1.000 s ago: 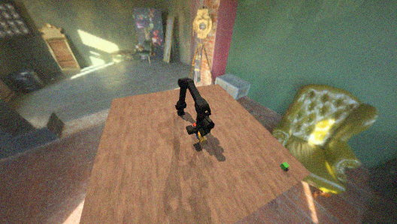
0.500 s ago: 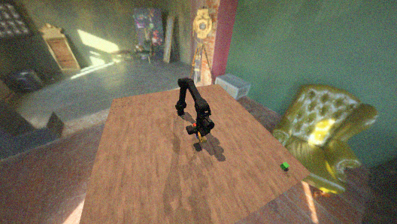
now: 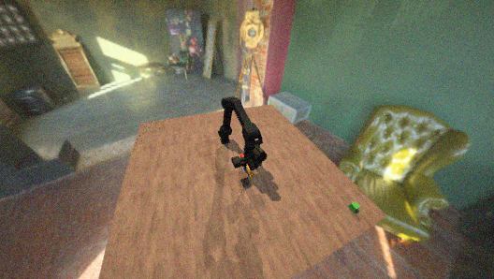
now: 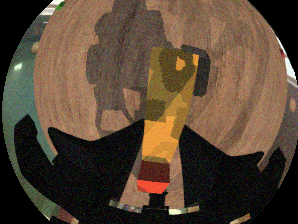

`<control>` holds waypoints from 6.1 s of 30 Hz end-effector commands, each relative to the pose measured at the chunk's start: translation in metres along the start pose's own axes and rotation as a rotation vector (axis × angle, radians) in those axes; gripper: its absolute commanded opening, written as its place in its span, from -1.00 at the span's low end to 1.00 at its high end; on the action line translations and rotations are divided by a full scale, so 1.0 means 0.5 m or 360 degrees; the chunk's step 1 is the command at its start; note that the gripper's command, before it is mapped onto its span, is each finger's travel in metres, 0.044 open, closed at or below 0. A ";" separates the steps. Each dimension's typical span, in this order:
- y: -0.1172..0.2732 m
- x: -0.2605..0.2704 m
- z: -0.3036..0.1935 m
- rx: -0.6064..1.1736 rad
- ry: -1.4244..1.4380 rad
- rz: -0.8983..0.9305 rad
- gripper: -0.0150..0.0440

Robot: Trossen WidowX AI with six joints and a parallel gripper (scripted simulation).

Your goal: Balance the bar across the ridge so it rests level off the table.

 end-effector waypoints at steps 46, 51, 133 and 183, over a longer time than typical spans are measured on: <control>-0.008 0.000 -0.001 -0.0002 -0.0006 -0.0004 -0.49; -0.009 0.000 -0.001 -0.0002 -0.0006 -0.0004 -0.49; -0.011 0.000 0.000 -0.0004 -0.0002 -0.0002 -0.49; -0.011 0.000 0.000 -0.0004 -0.0002 -0.0002 0.09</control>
Point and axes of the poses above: the point midway between the two fingers, 35 mm back from their tips, its own y axis back along the fingers, its own x axis across the jaws, z = x × y, the point moved 8 cm from there along y, back along the fingers, and after that the axes turned 6 degrees about y, right-handed, at the moved point
